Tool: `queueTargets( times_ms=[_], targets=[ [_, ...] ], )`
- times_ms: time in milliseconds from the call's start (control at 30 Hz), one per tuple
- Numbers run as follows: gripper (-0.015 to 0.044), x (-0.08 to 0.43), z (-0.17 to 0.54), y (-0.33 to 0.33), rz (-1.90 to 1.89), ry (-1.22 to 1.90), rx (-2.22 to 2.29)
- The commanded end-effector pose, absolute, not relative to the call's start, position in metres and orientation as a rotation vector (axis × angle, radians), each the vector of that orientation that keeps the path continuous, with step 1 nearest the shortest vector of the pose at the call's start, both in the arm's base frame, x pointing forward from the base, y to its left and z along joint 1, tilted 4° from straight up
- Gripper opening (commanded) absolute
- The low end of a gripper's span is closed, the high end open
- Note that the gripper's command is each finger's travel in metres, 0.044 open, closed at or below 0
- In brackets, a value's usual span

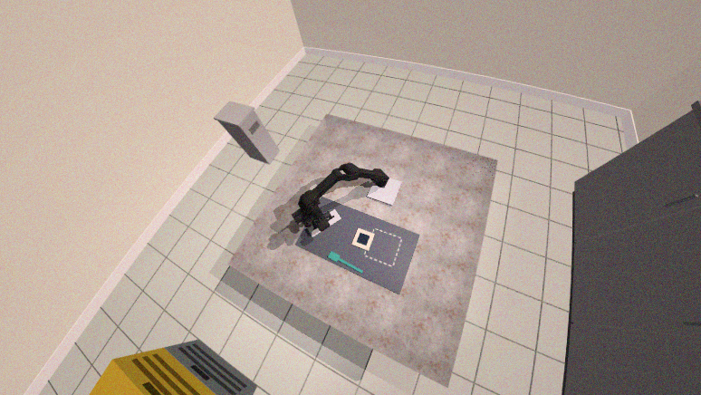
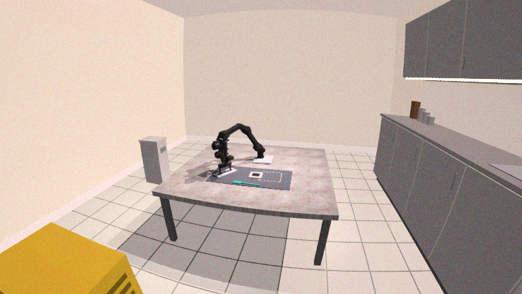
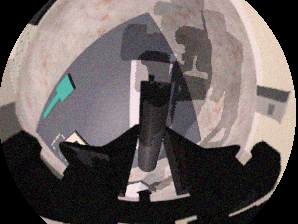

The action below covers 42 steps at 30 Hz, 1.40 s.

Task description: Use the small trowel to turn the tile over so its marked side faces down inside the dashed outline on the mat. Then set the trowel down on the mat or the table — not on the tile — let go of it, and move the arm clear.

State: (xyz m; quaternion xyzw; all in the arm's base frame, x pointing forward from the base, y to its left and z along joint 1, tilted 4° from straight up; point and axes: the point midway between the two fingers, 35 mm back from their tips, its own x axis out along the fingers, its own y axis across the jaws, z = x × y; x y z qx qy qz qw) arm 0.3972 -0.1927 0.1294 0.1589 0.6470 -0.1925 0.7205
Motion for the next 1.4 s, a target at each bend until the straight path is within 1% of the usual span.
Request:
queueTargets(
  times_ms=[0,300,533,700,733,1367],
  targets=[
    [0.0130,0.3970,0.1288,-0.1930,-0.518,1.408,0.453],
    [0.0130,0.3970,0.1289,-0.1930,-0.693,1.350,0.649],
    [0.0130,0.3970,0.1289,-0.1930,-0.706,1.345,0.663],
    [0.0261,0.3970,0.1289,-0.1930,-0.706,1.345,0.663],
    [0.0270,0.3970,0.1289,-0.1930,-0.706,1.345,0.663],
    [0.0270,0.3970,0.1303,-0.1929,-0.706,1.345,0.663]
  ],
)
